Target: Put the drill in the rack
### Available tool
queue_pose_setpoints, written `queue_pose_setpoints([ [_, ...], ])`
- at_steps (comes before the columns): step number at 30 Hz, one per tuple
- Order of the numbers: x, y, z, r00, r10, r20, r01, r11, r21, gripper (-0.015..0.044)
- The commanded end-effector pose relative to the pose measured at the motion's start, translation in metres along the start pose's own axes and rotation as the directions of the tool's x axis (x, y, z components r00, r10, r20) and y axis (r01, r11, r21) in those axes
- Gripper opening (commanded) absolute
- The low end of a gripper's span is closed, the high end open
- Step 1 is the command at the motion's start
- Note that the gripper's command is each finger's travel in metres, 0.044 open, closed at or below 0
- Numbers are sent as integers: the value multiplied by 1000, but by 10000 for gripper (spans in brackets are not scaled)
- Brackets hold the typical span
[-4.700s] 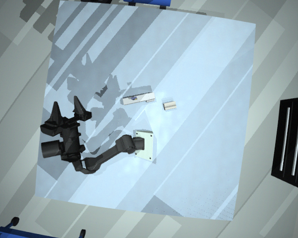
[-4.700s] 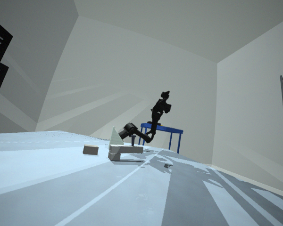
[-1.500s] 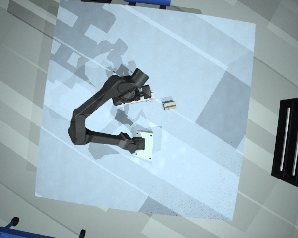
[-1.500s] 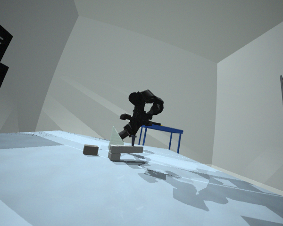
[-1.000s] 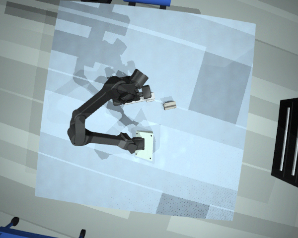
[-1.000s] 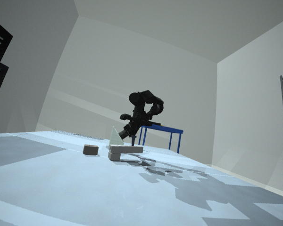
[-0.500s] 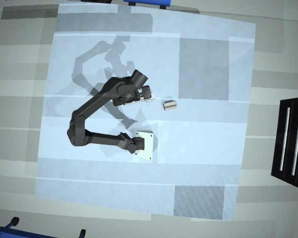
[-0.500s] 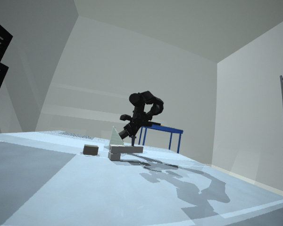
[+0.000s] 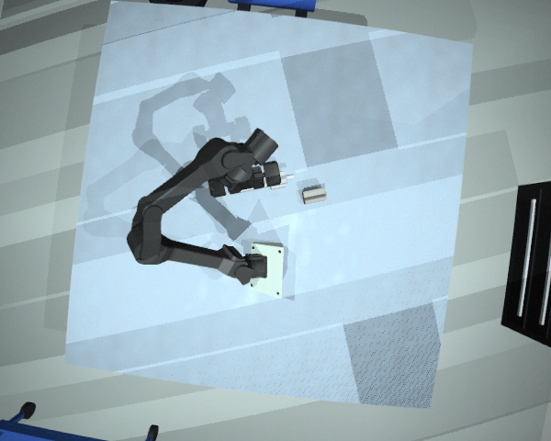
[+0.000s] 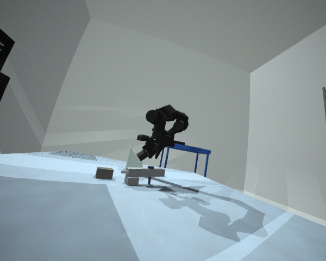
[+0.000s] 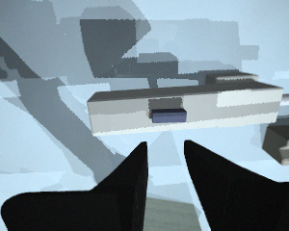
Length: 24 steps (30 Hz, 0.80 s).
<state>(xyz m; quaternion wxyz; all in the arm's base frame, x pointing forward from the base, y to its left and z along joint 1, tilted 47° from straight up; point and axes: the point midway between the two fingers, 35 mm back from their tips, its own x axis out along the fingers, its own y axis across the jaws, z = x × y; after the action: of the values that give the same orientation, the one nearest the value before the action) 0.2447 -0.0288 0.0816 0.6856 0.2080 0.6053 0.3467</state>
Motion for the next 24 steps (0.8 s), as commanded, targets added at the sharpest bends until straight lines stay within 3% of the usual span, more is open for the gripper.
queue_pose_setpoints([
  [1,-38,-3,4,1000,-14,15,15,1000,-6,210],
  [4,-57,-3,3,1000,-12,14,12,1000,-6,289],
  [6,-48,-5,5,999,-21,28,22,1000,-21,341],
  [10,-31,-41,11,999,-27,26,34,939,-343,440],
  [11,-25,-52,12,999,-28,26,37,900,-434,440],
  [14,-7,-82,14,999,-30,25,39,734,-678,440],
  [18,22,-120,13,999,-25,22,30,417,-908,440],
  [24,55,-155,7,1000,-19,19,19,20,-1000,440],
])
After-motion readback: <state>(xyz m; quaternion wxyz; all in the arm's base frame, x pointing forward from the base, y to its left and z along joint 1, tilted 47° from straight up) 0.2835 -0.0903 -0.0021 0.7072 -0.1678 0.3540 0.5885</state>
